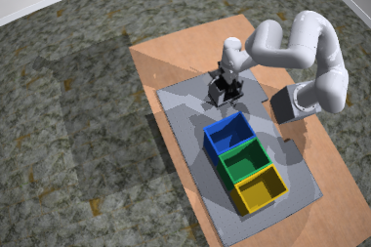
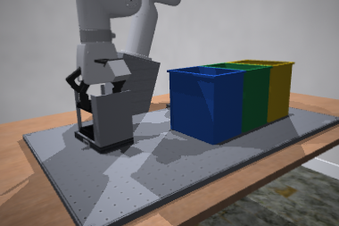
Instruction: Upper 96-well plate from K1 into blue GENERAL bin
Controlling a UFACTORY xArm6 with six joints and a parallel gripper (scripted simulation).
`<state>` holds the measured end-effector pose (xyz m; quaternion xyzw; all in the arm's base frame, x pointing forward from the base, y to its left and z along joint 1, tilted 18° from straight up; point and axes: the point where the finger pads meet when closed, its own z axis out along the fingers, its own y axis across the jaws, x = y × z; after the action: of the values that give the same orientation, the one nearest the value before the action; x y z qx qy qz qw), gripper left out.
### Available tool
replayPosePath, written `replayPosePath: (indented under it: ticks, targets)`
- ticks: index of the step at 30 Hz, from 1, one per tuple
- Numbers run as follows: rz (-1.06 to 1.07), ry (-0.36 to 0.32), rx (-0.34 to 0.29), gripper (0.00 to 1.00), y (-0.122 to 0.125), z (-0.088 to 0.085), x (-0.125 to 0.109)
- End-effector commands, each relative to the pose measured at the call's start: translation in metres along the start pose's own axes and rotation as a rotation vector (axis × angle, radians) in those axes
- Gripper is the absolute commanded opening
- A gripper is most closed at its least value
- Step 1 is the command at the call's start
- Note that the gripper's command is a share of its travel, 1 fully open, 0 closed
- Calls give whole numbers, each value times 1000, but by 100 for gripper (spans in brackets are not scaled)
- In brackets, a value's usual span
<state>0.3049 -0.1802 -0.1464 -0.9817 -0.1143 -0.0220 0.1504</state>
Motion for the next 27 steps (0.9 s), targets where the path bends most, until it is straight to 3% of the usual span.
replayPosePath:
  ticks: [1, 27]
  targets:
    - [0, 1, -2, 0, 1, -6, 1]
    - [0, 1, -2, 0, 1, -46, 1]
